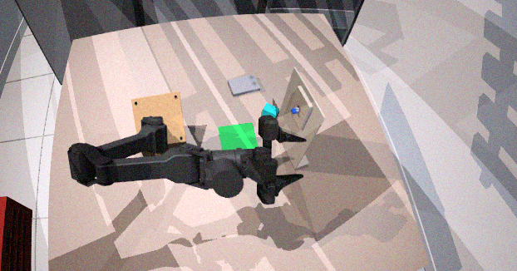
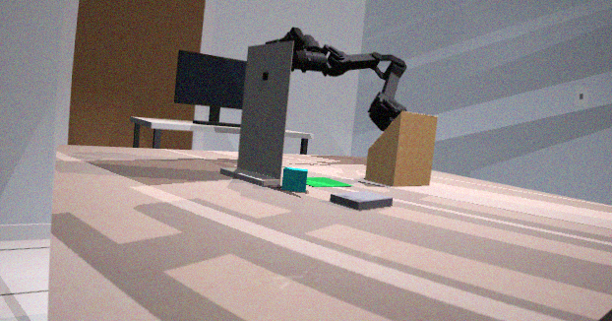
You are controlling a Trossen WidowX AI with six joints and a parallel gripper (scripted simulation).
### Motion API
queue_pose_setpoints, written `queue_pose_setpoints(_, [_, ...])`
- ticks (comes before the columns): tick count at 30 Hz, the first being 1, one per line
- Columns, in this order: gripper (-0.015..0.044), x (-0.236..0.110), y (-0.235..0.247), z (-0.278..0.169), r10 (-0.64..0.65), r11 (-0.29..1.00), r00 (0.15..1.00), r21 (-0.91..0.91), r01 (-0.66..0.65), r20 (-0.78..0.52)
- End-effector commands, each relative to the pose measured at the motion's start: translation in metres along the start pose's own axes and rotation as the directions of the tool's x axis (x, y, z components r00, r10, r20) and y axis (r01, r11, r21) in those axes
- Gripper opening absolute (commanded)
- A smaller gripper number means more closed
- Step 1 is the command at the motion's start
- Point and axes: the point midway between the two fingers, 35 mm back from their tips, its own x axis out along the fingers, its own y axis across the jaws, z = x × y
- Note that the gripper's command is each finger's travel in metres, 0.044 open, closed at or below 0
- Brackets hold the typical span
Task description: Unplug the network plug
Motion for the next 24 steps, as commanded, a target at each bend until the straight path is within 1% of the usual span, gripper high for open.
queue_pose_setpoints(1, [0.0374, 0.000, 0.000, -0.001, 0.003, 1.000, 1.000, 0.004, -0.003, -0.003])
queue_pose_setpoints(3, [0.0321, -0.003, 0.002, -0.011, 0.024, 0.999, 0.999, 0.041, -0.023, -0.024])
queue_pose_setpoints(9, [0.0164, -0.016, 0.009, -0.053, 0.124, 0.970, 0.985, 0.223, -0.095, -0.119])
queue_pose_setpoints(10, [0.0156, -0.018, 0.010, -0.061, 0.140, 0.962, 0.981, 0.255, -0.103, -0.135])
queue_pose_setpoints(16, [0.0156, -0.036, 0.019, -0.102, 0.241, 0.884, 0.946, 0.452, -0.121, -0.218])
queue_pose_setpoints(24, [0.0156, -0.064, 0.033, -0.152, 0.372, 0.718, 0.879, 0.693, -0.069, -0.298])
